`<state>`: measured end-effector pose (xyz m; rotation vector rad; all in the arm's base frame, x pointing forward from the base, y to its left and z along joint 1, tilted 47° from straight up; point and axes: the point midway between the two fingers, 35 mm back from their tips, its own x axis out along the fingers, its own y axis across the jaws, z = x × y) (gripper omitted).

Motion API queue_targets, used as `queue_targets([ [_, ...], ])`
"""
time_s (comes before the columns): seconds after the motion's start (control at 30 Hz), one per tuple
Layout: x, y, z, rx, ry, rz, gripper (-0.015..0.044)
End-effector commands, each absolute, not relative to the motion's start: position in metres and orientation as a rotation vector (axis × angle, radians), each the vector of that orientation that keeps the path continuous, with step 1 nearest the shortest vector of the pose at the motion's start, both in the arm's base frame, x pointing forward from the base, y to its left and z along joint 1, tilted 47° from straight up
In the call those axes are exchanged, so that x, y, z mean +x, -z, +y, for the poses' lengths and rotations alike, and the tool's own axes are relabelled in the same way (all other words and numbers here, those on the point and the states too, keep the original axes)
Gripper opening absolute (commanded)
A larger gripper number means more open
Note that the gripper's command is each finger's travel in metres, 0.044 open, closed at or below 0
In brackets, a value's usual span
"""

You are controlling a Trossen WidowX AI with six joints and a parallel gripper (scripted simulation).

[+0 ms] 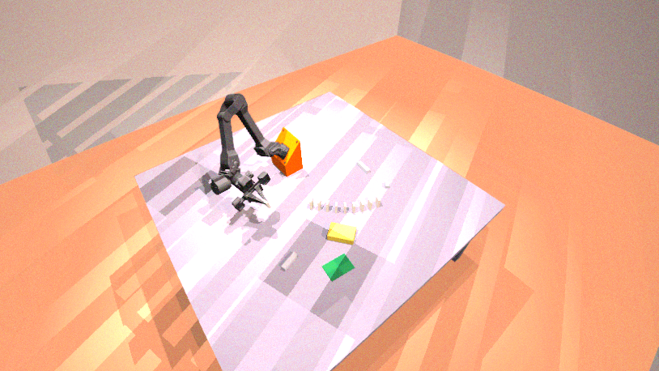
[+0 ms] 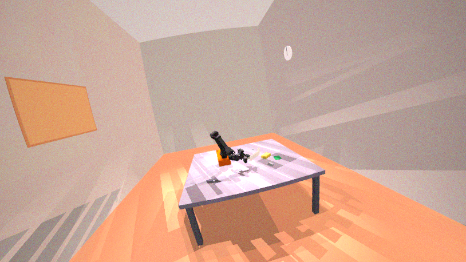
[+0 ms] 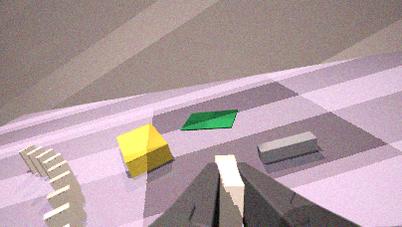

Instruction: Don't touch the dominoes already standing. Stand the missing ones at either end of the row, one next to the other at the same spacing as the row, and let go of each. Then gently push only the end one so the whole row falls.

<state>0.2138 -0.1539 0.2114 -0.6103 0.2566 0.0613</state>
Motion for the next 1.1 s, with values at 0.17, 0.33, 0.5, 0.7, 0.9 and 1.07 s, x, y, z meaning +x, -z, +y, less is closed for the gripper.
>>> queue_targets([
  [0.17, 0.195, -0.217, -0.144, -0.795, -0.081, 0.107, 0.0024],
  [0.33, 0.192, -0.218, -0.142, -0.829, -0.085, 0.083, 0.0024],
  [0.5, 0.192, -0.218, -0.142, -0.829, -0.085, 0.083, 0.0024],
  [0.7, 0.192, -0.218, -0.142, -0.829, -0.085, 0.083, 0.0024],
  [0.9, 0.192, -0.217, -0.144, -0.829, -0.085, 0.084, 0.0024],
  [1.07, 0.194, -0.211, -0.154, -0.829, -0.085, 0.085, 0.0024],
])
